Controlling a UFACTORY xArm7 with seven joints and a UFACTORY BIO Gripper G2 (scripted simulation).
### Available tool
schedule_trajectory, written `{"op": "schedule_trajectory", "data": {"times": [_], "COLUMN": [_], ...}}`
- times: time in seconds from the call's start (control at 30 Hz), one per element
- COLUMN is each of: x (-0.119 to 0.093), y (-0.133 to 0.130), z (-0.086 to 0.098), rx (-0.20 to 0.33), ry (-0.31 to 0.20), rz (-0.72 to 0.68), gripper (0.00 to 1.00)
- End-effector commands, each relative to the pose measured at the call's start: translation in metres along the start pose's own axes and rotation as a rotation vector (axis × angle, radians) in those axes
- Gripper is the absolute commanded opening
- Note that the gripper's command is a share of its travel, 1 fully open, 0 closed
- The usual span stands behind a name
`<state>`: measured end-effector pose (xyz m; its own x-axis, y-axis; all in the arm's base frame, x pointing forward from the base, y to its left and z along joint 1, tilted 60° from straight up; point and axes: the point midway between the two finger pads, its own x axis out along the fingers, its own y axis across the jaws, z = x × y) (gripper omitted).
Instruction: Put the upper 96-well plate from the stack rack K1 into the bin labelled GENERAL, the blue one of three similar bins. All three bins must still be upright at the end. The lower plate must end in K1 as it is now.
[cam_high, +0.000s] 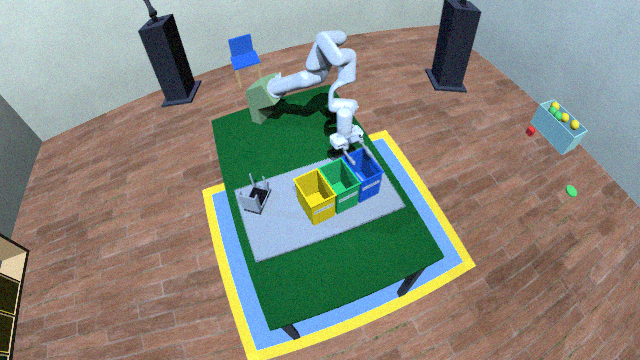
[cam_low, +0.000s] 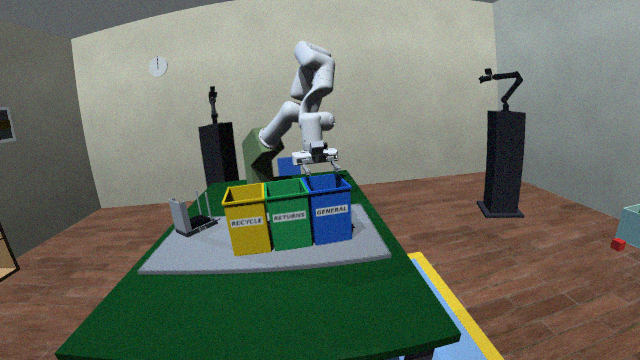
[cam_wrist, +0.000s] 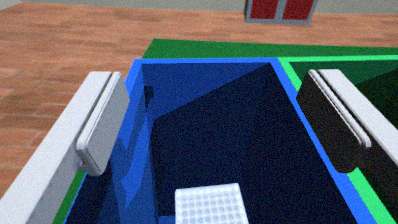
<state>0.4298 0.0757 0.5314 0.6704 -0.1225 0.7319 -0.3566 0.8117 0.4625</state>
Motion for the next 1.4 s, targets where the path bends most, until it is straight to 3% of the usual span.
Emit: {"op": "schedule_trajectory", "data": {"times": [0.0, 0.2, 0.33, 1.37], "x": [0.001, 0.001, -0.01, -0.081], "y": [0.0, 0.0, -0.016, -0.125], "z": [0.002, 0.002, 0.008, 0.044], "rx": [0.0, 0.0, 0.0, 0.0], "ry": [-0.001, -0.001, -0.001, -0.001], "rz": [0.0, 0.0, -0.121, -0.121], "gripper": [0.18, 0.18, 0.18, 0.18]}}
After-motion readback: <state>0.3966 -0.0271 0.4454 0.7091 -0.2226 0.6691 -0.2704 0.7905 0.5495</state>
